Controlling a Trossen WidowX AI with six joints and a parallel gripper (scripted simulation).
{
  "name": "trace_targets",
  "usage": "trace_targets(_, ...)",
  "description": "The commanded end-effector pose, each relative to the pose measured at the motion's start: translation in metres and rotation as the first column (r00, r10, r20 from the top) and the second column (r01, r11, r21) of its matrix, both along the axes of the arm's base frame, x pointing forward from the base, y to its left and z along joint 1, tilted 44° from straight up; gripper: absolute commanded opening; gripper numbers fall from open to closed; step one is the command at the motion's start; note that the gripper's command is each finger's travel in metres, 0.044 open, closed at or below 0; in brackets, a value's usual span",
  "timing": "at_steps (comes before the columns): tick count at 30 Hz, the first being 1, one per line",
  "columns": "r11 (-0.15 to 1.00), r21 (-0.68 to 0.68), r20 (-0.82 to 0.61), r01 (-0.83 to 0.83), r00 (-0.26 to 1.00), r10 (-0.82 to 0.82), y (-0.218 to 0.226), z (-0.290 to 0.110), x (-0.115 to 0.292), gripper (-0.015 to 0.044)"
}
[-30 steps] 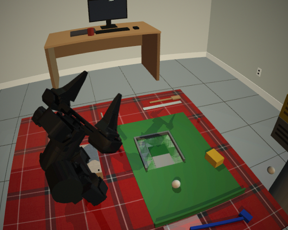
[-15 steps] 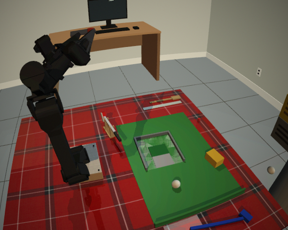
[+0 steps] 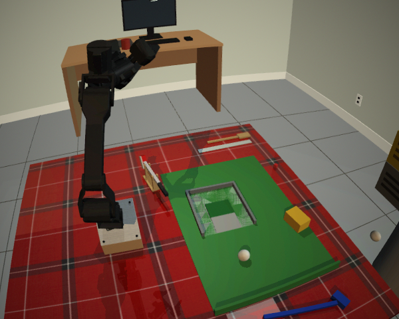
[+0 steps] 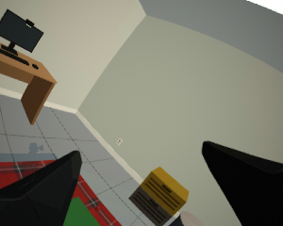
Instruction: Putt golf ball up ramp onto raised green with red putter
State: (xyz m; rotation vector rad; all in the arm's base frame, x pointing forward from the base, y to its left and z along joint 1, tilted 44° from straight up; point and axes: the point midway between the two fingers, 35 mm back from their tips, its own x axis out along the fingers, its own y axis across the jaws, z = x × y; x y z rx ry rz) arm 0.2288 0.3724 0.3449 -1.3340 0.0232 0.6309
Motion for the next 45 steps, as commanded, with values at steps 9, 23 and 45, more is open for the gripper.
trace_targets(9, 0.916, -0.388, -0.234, 0.104, 0.950, -0.207, -0.048, -0.184, 0.076, 0.0440)
trace_targets(23, 0.696, -0.717, -0.539, -0.039, 0.664, -0.518, -0.187, -0.380, 0.066, 0.0440)
trace_targets(45, 0.610, -0.768, -0.634, -0.196, 0.369, -0.680, -0.290, -0.464, 0.008, 0.0440)
